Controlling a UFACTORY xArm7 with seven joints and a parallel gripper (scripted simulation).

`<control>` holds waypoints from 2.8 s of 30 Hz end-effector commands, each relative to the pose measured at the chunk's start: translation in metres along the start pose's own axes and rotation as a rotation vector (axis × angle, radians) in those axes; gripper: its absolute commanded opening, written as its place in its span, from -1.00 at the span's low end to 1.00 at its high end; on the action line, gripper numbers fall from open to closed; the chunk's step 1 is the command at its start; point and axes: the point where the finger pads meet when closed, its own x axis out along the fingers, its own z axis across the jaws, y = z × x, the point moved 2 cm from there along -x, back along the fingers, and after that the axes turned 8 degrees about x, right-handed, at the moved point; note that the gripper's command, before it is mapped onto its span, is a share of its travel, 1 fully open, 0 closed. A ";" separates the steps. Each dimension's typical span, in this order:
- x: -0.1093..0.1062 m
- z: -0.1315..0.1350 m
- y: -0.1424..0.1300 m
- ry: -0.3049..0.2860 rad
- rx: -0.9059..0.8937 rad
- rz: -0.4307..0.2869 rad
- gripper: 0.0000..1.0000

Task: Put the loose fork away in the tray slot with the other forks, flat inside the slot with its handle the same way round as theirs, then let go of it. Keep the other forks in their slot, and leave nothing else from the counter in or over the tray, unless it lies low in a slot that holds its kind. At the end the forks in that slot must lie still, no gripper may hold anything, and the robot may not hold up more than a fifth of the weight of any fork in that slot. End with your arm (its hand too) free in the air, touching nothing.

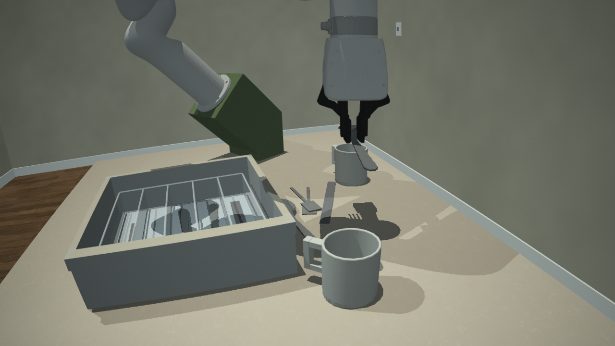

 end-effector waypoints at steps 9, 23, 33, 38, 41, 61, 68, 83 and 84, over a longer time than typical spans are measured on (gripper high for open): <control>-0.004 -0.146 -0.057 0.018 0.019 -0.012 -0.94; 0.007 -0.273 -0.052 -0.011 0.003 0.005 -0.94; 0.005 -0.304 -0.052 -0.011 -0.001 0.005 -0.94; 0.005 -0.304 -0.053 -0.012 -0.036 0.004 -0.94; 0.004 -0.304 -0.053 -0.012 -0.050 0.004 -0.94; -0.003 -0.308 -0.057 -0.024 -0.780 -0.013 -0.94; -0.006 -0.310 -0.059 -0.014 -1.083 -0.028 -0.94; -0.006 -0.310 -0.059 0.018 -1.730 -0.047 -0.94; -0.006 -0.310 -0.058 0.021 -1.776 -0.048 -0.94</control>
